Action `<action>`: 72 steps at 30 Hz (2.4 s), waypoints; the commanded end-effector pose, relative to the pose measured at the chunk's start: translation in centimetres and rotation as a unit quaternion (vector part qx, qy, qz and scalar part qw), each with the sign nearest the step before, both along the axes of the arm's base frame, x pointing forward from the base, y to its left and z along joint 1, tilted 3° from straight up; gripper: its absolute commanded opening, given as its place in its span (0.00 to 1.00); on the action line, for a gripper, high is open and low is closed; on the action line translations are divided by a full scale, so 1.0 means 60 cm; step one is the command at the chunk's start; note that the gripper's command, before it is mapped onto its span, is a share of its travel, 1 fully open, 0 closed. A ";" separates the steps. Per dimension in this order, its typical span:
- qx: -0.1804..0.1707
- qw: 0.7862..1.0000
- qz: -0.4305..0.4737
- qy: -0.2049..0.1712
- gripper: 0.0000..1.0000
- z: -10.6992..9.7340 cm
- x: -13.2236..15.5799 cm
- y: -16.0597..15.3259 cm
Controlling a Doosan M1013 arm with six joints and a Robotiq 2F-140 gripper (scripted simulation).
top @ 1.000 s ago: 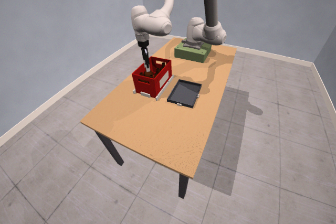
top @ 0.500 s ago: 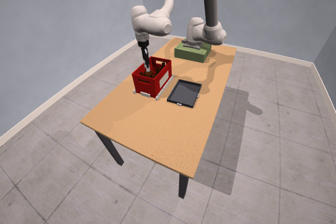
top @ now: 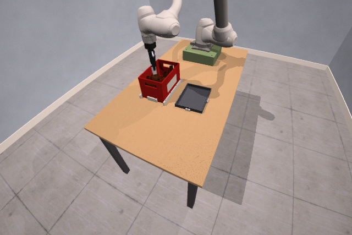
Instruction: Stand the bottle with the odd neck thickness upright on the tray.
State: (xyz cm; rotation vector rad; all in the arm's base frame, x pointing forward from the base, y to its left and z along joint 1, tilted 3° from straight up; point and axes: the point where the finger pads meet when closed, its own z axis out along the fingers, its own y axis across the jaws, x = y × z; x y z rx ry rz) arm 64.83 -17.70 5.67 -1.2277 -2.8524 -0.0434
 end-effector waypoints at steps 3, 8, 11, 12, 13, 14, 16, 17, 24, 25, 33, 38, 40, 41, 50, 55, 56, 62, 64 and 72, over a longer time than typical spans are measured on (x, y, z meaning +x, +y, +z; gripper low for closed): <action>0.000 1.000 0.004 0.001 0.00 -0.005 0.000 0.005; 0.000 1.000 0.004 0.001 0.00 -0.005 0.000 0.005; 0.000 1.000 0.004 0.001 0.00 -0.005 0.000 0.005; 0.000 1.000 0.004 0.001 0.00 -0.005 0.000 0.005; 0.000 1.000 0.004 0.001 0.00 -0.005 0.000 0.005; 0.000 1.000 0.004 0.001 0.00 -0.005 0.000 0.005; 0.000 1.000 0.004 0.001 0.00 -0.005 0.000 0.005; 0.000 1.000 0.004 0.001 0.00 -0.005 0.000 0.005; 0.000 1.000 0.004 0.001 0.00 -0.005 0.000 0.005; 0.000 1.000 0.004 0.001 0.00 -0.005 0.000 0.005; 0.000 1.000 0.004 0.001 0.00 -0.005 0.000 0.005; 0.000 1.000 0.004 0.001 0.00 -0.005 0.000 0.005; 0.000 1.000 0.004 0.001 0.00 -0.005 0.000 0.005; 0.000 1.000 0.004 0.001 0.00 -0.005 0.000 0.005; 0.000 1.000 0.004 0.001 0.00 -0.005 0.000 0.005; 0.000 1.000 0.004 0.001 0.00 -0.005 0.000 0.005; 0.000 1.000 0.004 0.001 0.00 -0.005 0.000 0.005; 0.000 1.000 0.004 0.001 0.00 -0.005 0.000 0.005; 0.000 1.000 0.004 0.001 0.38 -0.005 0.000 0.005; 0.000 1.000 0.004 0.001 0.38 -0.005 0.000 0.005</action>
